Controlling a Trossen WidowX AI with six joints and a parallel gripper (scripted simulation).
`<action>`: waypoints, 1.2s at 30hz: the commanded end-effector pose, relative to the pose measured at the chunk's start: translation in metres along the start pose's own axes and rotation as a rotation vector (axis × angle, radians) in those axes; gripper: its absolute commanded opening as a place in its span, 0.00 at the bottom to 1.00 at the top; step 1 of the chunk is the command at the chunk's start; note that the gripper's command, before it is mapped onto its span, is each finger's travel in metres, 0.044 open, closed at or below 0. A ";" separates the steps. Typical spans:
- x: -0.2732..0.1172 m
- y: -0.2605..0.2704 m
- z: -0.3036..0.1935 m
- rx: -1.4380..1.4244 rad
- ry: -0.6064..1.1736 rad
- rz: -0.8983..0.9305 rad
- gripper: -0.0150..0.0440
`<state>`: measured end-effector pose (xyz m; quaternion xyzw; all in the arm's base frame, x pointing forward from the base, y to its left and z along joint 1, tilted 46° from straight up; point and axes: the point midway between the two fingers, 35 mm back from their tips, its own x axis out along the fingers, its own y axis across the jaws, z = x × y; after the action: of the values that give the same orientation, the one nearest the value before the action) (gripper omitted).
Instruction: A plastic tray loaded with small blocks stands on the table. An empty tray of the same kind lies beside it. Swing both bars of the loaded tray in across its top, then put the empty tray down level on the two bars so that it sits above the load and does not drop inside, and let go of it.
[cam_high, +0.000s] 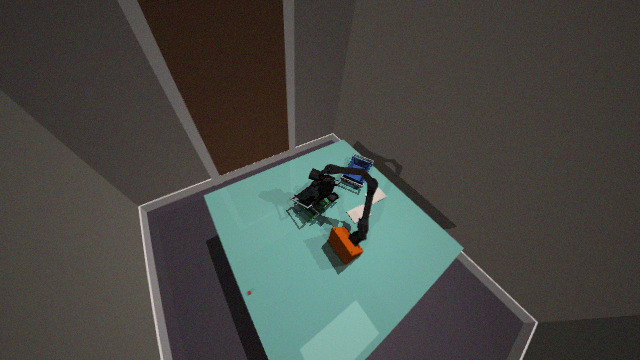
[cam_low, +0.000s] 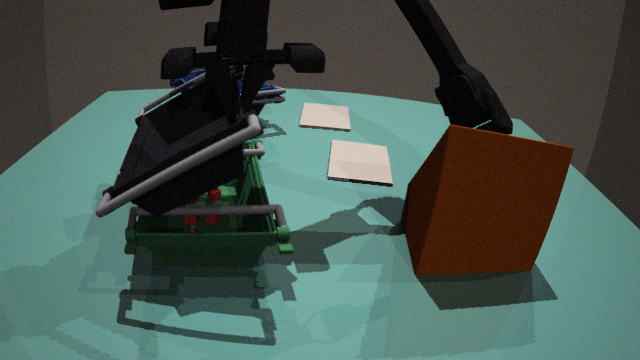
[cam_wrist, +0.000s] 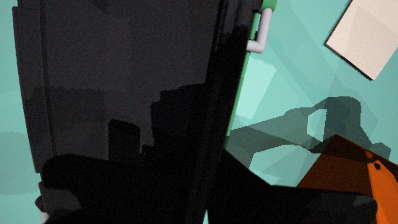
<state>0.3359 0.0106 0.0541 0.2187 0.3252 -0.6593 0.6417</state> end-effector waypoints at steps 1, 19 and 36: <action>0.003 -0.004 0.001 0.001 0.001 -0.001 0.25; 0.014 -0.012 0.000 0.002 0.001 -0.002 0.25; 0.021 -0.016 0.000 0.002 0.001 -0.002 0.25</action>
<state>0.3235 0.0012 0.0458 0.2227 0.3202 -0.6535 0.6487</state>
